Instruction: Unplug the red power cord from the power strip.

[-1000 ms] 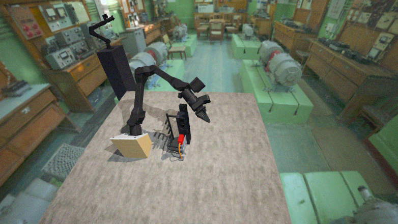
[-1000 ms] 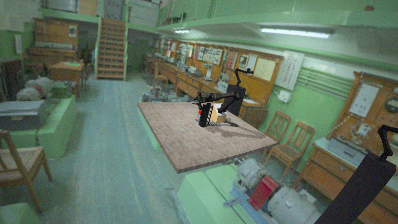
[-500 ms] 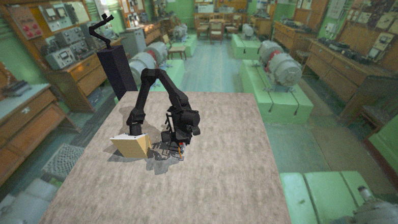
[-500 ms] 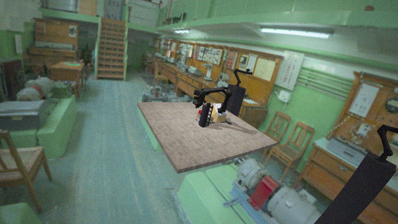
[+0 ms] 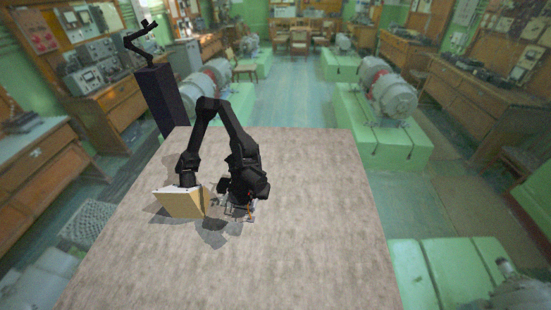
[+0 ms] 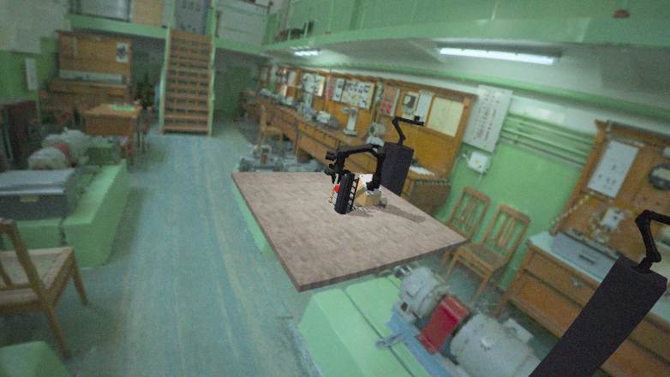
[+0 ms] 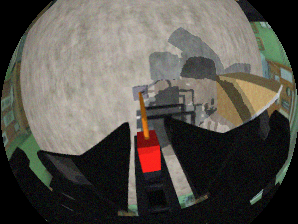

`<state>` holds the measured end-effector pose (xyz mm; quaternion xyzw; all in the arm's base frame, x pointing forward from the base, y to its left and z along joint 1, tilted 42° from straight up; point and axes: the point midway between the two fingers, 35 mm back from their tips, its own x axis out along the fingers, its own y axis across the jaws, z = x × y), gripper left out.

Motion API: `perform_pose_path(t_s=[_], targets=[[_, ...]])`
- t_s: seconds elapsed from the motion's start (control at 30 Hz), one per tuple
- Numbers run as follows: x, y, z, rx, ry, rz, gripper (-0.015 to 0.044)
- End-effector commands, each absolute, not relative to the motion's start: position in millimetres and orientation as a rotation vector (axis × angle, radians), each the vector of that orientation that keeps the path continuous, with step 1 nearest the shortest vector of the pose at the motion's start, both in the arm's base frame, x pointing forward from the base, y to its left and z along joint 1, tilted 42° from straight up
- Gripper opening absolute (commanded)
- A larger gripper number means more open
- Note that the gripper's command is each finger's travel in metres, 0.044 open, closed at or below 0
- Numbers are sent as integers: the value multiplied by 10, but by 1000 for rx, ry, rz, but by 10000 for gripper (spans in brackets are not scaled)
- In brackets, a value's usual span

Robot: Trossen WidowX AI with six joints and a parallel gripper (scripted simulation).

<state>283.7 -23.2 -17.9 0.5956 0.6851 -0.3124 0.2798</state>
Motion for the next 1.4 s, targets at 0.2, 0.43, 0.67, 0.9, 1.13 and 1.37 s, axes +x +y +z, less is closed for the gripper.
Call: perform_pose_path(t_s=[0.2,0.43,0.67,0.9,1.13,1.37], targets=[[2846,-118,-82,1606,1840,-839,160],[2847,-29,-7,1607,1840,-838,160],[2844,61,68,1607,1841,-838,160],[2842,84,78,1608,1842,-837,160],[2831,142,13,1608,1842,-837,160],[2843,137,5,1602,1836,-834,134]])
